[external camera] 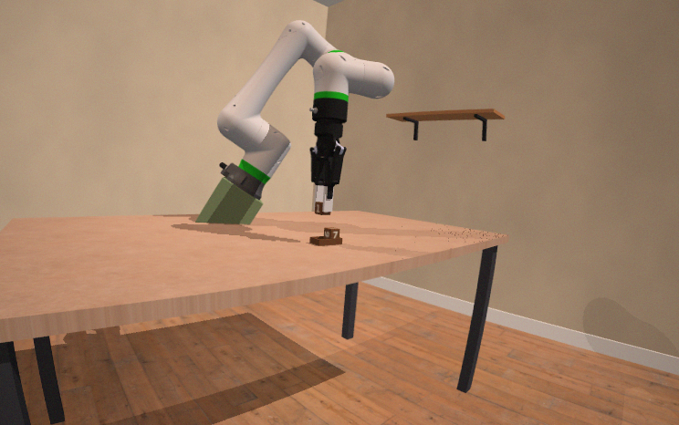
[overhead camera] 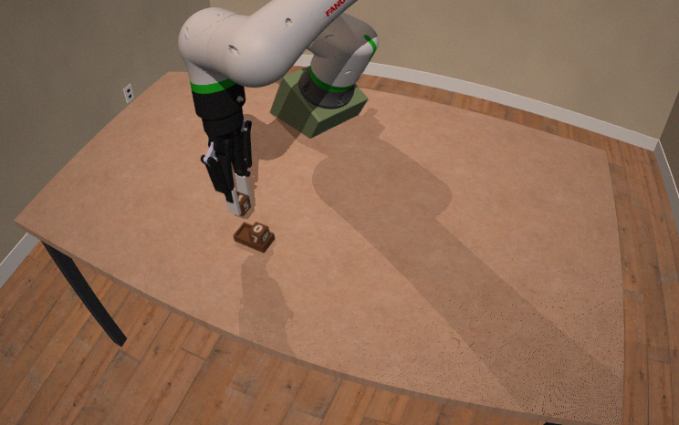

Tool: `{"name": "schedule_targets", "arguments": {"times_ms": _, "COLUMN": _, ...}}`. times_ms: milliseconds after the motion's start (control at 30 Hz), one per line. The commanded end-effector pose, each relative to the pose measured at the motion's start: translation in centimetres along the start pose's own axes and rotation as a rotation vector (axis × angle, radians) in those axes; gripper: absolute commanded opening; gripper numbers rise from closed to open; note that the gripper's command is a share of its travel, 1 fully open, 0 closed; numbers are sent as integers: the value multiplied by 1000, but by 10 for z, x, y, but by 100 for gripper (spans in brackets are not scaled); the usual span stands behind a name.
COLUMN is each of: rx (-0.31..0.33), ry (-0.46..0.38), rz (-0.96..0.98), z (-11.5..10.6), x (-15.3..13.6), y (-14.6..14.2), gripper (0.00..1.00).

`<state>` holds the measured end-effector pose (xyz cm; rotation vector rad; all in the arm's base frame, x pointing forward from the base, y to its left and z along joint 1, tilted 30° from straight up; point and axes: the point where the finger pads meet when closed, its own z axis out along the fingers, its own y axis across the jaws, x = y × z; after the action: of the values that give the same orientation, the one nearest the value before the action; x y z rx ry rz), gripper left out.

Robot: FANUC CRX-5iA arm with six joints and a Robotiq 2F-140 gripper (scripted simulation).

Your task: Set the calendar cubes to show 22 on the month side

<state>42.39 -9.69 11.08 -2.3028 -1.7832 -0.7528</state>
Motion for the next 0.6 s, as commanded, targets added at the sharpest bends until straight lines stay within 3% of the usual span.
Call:
{"name": "schedule_targets", "arguments": {"times_ms": 0, "rx": -1, "ry": 0, "rz": 0, "z": 8, "x": 0, "y": 0, "gripper": 17}}
{"name": "schedule_targets", "arguments": {"times_ms": 300, "rx": -1, "ry": 0, "rz": 0, "z": 29, "x": 0, "y": 1, "gripper": 17}}
{"name": "schedule_targets", "arguments": {"times_ms": 567, "rx": -1, "ry": 0, "rz": 0, "z": 34, "x": 0, "y": 1, "gripper": 17}}
